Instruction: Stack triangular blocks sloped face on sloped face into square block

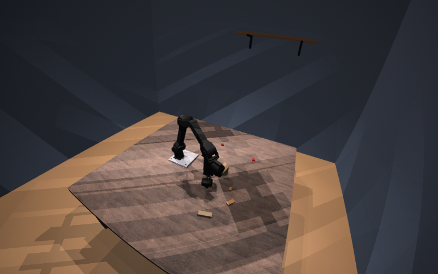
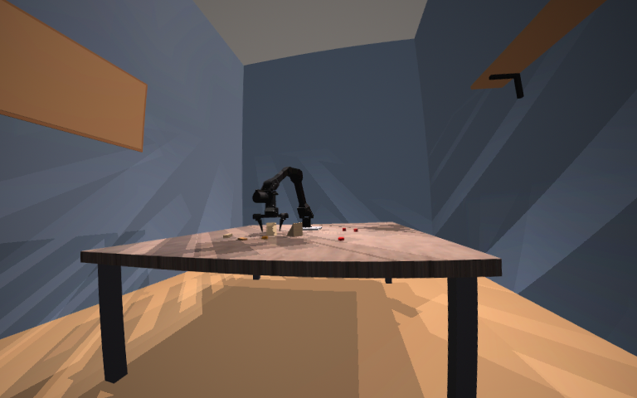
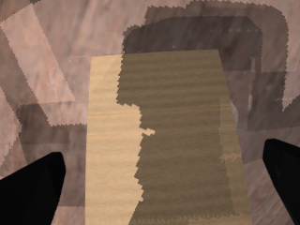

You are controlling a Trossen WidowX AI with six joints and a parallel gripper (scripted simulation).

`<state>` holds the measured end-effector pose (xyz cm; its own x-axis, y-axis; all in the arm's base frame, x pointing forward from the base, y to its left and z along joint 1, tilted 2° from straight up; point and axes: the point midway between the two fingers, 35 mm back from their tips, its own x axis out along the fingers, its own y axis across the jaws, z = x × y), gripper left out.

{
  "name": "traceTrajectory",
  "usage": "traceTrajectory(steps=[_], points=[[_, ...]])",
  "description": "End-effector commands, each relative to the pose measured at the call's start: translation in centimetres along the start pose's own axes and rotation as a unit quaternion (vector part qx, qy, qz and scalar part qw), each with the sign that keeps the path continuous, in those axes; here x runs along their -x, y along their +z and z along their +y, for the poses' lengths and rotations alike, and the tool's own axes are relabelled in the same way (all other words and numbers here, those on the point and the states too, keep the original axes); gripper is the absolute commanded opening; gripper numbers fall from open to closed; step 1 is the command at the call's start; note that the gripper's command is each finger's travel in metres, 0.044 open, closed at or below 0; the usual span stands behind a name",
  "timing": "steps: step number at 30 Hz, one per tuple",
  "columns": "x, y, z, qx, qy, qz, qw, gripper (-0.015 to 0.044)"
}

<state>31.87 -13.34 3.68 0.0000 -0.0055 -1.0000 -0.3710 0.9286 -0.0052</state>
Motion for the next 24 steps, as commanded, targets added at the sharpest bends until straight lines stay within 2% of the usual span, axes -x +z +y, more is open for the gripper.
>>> traceTrajectory(steps=[1,4,11,19,24], points=[[-0.8,-0.07,0.07,0.002,0.003,-0.001,1.0,0.044],[-1.03,-0.12,0.07,0.002,0.003,-0.001,1.0,0.044],[-1.03,-0.12,0.07,0.002,0.003,-0.001,1.0,0.0256],[-1.03,-0.12,0.07,0.002,0.003,-0.001,1.0,0.0203],[-0.76,-0.11,0.06,0.002,0.003,-0.001,1.0,0.0072]])
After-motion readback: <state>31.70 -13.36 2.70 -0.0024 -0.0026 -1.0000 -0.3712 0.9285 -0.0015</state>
